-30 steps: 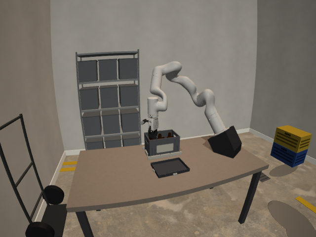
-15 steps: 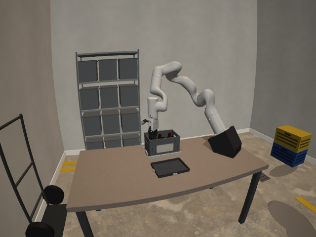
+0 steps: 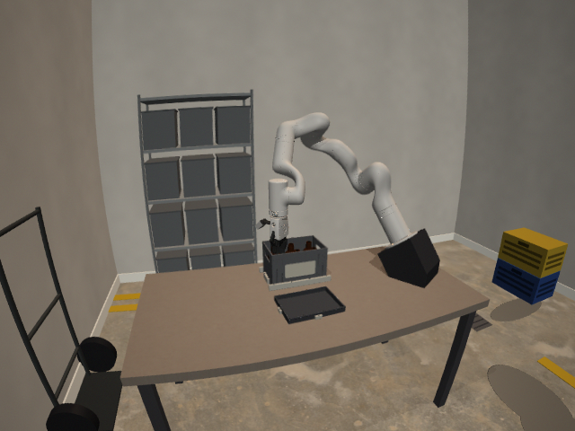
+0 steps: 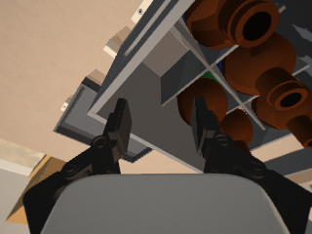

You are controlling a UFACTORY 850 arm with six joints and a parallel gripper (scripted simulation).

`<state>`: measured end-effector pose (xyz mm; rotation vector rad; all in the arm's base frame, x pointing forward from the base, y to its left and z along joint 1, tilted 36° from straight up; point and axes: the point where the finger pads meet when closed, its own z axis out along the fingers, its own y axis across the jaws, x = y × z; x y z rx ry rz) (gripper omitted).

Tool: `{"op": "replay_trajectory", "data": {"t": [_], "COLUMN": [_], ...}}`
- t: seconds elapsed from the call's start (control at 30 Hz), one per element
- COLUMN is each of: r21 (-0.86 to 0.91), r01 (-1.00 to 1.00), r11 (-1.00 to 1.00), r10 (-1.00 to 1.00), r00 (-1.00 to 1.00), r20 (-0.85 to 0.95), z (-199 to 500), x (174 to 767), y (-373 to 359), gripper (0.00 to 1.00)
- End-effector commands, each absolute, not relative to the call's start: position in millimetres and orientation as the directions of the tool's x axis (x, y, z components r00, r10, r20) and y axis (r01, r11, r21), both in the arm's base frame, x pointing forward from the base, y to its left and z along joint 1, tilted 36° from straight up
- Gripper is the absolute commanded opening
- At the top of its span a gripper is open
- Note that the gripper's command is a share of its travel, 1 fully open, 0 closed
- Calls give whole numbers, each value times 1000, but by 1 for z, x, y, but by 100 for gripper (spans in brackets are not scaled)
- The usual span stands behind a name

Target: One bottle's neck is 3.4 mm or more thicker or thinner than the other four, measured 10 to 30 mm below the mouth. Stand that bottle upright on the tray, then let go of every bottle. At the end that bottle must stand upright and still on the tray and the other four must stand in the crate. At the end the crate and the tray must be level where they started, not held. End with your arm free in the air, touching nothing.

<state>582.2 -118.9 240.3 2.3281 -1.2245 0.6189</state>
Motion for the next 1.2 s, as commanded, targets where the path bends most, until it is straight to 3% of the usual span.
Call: {"op": "replay_trajectory", "data": {"t": [0.0,1.17], "r21": [167,167], "r01": [-841,-841], "r11": [-514,-514], "r10": [-646,-646], "r00": [508,508], "r20": [569,569], "z": [237,217], "x": [584,588], "y": [-121,-136], "gripper": [65,65]}}
